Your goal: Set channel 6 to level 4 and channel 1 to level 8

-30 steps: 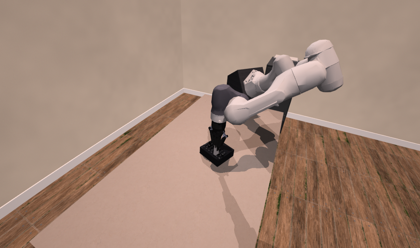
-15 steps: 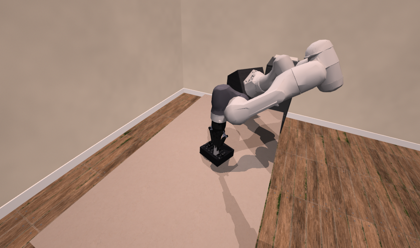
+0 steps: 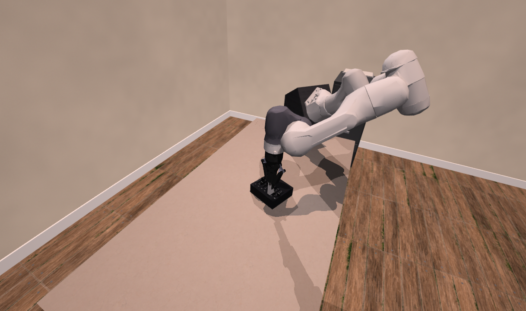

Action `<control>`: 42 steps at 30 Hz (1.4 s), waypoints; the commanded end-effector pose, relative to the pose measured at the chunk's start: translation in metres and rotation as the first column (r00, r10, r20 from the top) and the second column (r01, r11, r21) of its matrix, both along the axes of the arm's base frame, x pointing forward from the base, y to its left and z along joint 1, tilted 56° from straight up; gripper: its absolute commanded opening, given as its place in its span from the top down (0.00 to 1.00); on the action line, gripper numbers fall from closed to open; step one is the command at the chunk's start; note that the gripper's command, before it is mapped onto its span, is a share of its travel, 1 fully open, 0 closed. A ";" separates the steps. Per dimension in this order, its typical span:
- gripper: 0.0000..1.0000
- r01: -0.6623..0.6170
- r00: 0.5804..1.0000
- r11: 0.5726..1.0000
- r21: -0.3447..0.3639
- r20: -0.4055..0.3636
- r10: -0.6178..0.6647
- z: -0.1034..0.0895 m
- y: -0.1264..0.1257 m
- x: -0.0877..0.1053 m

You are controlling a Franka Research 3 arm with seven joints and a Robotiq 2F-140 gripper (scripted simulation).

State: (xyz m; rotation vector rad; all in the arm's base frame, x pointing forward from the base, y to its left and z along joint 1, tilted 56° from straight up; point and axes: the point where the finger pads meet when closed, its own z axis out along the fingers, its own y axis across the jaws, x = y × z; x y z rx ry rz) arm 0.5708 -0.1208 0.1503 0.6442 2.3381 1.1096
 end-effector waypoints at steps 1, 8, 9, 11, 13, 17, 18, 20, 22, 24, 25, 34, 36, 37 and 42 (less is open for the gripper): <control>1.00 -0.002 1.000 1.000 0.003 -0.003 0.002 0.000 0.002 0.000; 1.00 -0.002 1.000 1.000 0.003 -0.003 0.002 -0.002 0.004 0.001; 1.00 -0.002 1.000 1.000 0.003 -0.003 0.002 -0.002 0.004 0.001; 1.00 -0.002 1.000 1.000 0.003 -0.003 0.002 -0.003 0.005 0.002; 1.00 -0.002 1.000 1.000 0.003 -0.003 0.002 -0.003 0.005 0.003; 1.00 -0.002 1.000 1.000 0.003 -0.003 0.002 -0.004 0.006 0.004; 1.00 -0.002 1.000 1.000 0.003 -0.003 0.002 -0.005 0.007 0.004; 1.00 -0.002 1.000 1.000 0.003 -0.003 0.002 -0.005 0.008 0.005; 1.00 -0.002 1.000 1.000 0.003 -0.003 0.002 -0.006 0.008 0.006; 1.00 -0.002 1.000 1.000 0.003 -0.003 0.002 -0.006 0.009 0.006; 1.00 -0.002 1.000 1.000 0.003 -0.003 0.002 -0.007 0.009 0.006; 1.00 -0.002 1.000 1.000 0.003 -0.003 0.002 -0.007 0.009 0.007; 1.00 -0.002 1.000 1.000 0.003 -0.003 0.002 -0.007 0.009 0.007; 1.00 -0.002 1.000 1.000 0.003 -0.003 0.002 -0.007 0.009 0.007; 1.00 -0.002 1.000 1.000 0.003 -0.003 0.002 -0.007 0.009 0.006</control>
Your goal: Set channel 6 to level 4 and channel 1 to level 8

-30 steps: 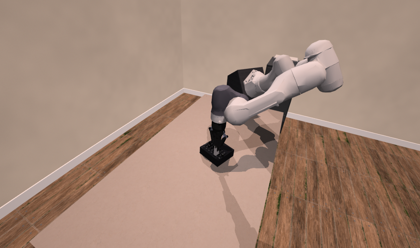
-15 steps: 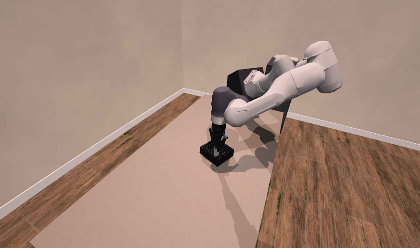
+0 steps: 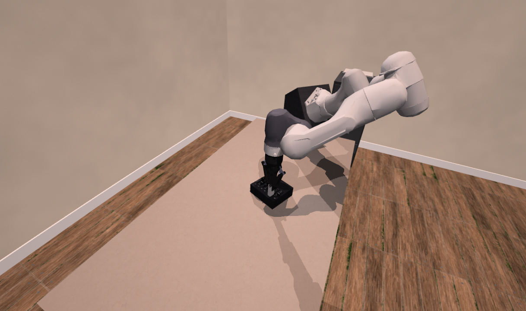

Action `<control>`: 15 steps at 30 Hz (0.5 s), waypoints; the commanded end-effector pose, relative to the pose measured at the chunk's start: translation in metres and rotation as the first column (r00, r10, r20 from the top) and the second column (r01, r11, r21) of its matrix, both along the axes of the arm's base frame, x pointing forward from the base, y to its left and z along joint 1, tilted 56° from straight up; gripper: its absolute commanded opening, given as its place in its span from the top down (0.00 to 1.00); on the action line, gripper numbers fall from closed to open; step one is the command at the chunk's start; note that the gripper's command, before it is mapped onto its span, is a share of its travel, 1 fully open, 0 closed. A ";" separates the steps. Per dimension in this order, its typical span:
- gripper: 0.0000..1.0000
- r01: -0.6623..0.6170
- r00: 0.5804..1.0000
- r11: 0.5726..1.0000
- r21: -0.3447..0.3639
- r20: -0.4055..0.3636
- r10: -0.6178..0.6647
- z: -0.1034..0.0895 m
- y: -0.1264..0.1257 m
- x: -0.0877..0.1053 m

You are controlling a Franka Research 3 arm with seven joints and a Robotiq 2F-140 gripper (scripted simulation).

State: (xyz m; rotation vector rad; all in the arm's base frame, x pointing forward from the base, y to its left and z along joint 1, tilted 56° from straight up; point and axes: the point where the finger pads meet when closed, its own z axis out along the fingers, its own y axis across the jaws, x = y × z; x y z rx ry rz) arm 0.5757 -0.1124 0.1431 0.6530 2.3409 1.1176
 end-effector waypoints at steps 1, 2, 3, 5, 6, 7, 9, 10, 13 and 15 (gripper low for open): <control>1.00 -0.003 1.000 1.000 -0.004 0.005 0.003 0.000 0.001 0.002; 1.00 -0.003 1.000 1.000 -0.004 0.005 0.003 0.000 0.001 0.002; 1.00 -0.003 1.000 1.000 -0.004 0.005 0.003 0.000 0.001 0.001; 1.00 -0.003 1.000 1.000 -0.004 0.005 0.003 0.000 0.001 0.001; 1.00 -0.003 1.000 1.000 -0.004 0.005 0.003 0.000 0.001 0.001; 1.00 -0.003 1.000 1.000 -0.004 0.005 0.003 0.000 0.001 0.001; 1.00 -0.003 1.000 1.000 -0.004 0.005 0.003 0.000 0.001 0.001; 1.00 -0.003 1.000 1.000 -0.004 0.005 0.003 0.000 0.001 0.001; 1.00 -0.003 1.000 1.000 -0.004 0.005 0.003 0.000 0.002 0.000; 1.00 -0.003 1.000 1.000 -0.004 0.005 0.003 0.000 0.002 -0.001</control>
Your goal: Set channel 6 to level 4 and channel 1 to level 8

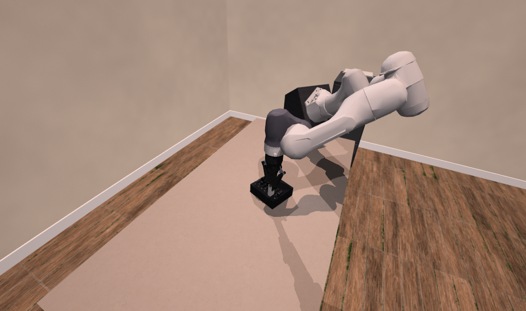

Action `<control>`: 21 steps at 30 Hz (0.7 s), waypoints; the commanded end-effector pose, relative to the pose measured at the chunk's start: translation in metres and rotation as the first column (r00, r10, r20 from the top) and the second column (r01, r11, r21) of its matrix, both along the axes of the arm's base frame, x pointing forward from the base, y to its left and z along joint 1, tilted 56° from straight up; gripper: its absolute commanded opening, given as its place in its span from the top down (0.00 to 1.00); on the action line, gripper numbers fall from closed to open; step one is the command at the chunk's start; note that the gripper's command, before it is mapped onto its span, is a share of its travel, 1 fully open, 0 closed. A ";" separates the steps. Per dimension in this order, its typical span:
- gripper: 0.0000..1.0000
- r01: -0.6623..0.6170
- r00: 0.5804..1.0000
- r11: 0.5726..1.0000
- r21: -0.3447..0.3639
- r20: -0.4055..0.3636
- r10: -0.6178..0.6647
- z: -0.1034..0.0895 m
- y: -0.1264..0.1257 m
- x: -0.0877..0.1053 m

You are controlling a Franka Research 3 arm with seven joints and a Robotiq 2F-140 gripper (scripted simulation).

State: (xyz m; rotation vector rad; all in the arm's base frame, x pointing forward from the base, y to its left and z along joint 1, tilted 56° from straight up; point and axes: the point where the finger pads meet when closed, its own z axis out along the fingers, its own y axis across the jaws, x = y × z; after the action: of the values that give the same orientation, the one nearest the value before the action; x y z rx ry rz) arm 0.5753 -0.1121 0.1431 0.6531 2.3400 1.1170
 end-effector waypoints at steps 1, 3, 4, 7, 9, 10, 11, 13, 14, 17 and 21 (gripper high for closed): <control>1.00 -0.003 1.000 1.000 -0.004 0.004 0.003 0.000 0.002 -0.001; 1.00 -0.003 1.000 1.000 -0.004 0.004 0.003 -0.001 0.003 -0.001; 1.00 -0.003 1.000 1.000 -0.004 0.004 0.003 -0.001 0.003 -0.002; 1.00 -0.003 1.000 1.000 -0.004 0.004 0.003 -0.001 0.004 -0.003; 1.00 -0.003 1.000 1.000 -0.004 0.004 0.003 -0.001 0.004 -0.003; 1.00 -0.003 1.000 1.000 -0.004 0.004 0.003 -0.001 0.004 -0.003; 1.00 -0.003 1.000 1.000 -0.004 0.004 0.003 -0.001 0.005 -0.004; 1.00 -0.003 1.000 1.000 -0.004 0.004 0.003 -0.001 0.005 -0.005; 1.00 -0.003 1.000 1.000 -0.004 0.004 0.003 -0.002 0.006 -0.005; 1.00 -0.003 1.000 1.000 -0.004 0.004 0.003 -0.002 0.007 -0.007; 1.00 -0.003 1.000 1.000 -0.004 0.004 0.003 -0.002 0.008 -0.009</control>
State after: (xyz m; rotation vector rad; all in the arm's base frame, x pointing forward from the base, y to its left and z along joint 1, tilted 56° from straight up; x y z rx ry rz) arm 0.5680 -0.1070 0.1415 0.6577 2.3384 1.1166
